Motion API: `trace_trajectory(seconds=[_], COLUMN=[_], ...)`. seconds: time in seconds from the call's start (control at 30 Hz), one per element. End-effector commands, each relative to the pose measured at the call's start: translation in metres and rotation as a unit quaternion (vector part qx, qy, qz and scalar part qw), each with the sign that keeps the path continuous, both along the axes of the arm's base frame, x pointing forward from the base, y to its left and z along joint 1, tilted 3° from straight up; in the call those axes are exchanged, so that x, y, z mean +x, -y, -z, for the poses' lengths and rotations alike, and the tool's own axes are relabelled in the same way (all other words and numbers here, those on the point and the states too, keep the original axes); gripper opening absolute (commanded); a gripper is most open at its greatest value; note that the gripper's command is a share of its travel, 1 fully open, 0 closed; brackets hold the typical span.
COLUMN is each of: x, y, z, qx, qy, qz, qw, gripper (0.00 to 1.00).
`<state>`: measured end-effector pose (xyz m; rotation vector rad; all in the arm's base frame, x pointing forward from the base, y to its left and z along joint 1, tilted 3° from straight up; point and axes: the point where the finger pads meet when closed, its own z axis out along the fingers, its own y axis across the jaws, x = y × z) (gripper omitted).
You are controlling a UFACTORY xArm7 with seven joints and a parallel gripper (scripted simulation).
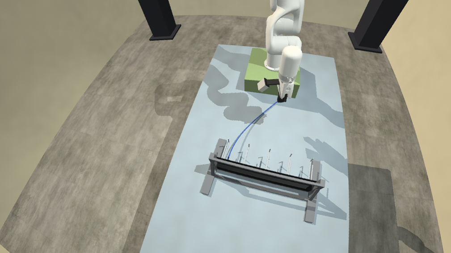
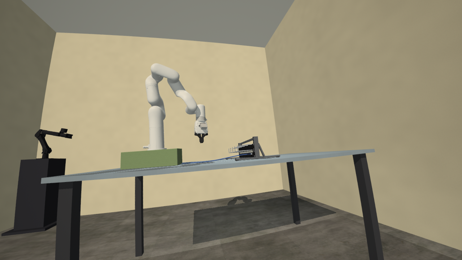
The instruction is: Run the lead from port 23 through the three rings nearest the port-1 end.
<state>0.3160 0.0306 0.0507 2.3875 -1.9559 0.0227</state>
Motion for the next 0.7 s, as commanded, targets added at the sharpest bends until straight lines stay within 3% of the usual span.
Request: trace_trajectory(seconds=[0.0,0.13,0.3,0.57,0.67], x=[0.001,-0.003,-0.023,-0.050,-0.054], y=[0.001,0.005,0.022,0.038,0.040], z=[-0.001,-0.002,-0.004,-0.003,-0.003], qx=[0.000,-0.001,-0.001,0.006,0.007], qy=[0.002,0.000,-0.006,-0.014,-0.015], qz=[-0.004,-0.029,-0.146,-0.303,-0.322], qw=[1.000,1.000,0.989,0.953,0.947], gripper=[0.00,0.00,0.00,0.00,0.00])
